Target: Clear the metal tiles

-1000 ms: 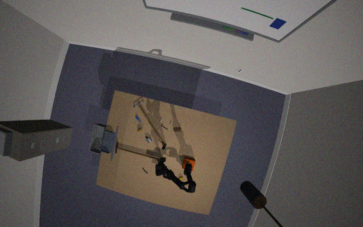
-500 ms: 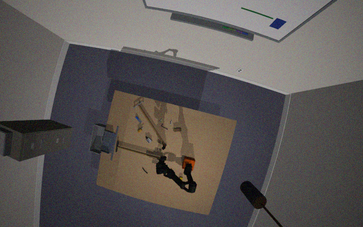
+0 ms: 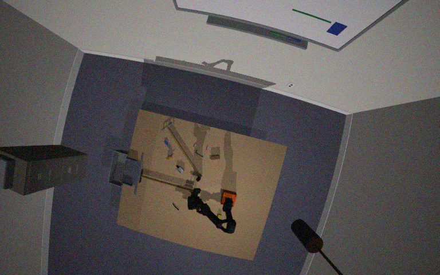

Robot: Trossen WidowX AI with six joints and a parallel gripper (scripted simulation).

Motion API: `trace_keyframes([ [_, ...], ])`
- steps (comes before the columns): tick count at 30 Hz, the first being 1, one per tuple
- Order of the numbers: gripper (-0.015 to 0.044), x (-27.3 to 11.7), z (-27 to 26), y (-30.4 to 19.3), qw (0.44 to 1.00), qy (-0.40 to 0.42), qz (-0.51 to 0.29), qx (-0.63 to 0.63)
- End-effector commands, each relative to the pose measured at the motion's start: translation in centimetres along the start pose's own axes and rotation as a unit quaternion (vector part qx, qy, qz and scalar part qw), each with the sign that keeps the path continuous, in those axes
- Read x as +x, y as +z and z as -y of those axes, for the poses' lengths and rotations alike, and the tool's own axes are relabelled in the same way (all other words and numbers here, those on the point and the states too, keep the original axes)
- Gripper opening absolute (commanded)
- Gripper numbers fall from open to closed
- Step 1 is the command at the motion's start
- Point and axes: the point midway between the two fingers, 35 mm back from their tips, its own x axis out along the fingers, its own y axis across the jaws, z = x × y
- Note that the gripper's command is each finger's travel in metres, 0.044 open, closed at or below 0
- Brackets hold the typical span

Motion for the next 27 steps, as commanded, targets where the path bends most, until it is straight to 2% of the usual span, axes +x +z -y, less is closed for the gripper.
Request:
trace_keyframes([
  [1,0.0000,0.3,0.1,1.2,1.000,-0.001,0.009,0.000],
  [27,0.0000,2.7,0.1,4.1,1.000,-0.003,0.010,0.003],
])
